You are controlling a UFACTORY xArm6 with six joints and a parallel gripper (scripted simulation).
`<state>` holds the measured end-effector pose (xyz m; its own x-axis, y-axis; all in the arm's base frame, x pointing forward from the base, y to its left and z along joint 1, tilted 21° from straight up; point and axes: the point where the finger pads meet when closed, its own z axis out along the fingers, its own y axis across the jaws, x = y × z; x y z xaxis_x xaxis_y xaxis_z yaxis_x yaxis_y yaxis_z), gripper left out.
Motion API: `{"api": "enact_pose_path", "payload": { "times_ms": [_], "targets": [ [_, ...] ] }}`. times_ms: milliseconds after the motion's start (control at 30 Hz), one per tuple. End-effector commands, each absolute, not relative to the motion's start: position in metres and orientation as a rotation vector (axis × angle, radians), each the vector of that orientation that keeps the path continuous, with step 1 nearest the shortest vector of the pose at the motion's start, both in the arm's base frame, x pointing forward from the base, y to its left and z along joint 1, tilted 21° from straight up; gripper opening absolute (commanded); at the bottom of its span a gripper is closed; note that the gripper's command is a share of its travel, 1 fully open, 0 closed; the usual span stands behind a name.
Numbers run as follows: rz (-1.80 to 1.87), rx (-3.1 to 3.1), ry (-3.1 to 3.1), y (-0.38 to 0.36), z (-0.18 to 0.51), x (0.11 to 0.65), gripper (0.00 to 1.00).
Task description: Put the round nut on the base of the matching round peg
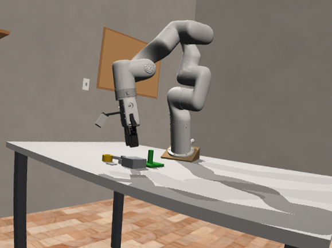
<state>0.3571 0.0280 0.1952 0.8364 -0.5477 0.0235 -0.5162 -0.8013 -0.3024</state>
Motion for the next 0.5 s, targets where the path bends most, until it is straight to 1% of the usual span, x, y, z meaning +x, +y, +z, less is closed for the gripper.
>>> {"api": "enact_pose_path", "payload": {
  "times_ms": [0,300,467],
  "targets": [
    [-0.240,-2.759,0.722,0.001,0.195,0.360,0.60],
    [-0.376,-2.839,0.572,-0.048,0.192,0.358,0.60],
    [-0.408,-2.861,0.533,-0.060,0.191,0.356,0.60]
  ]
}}
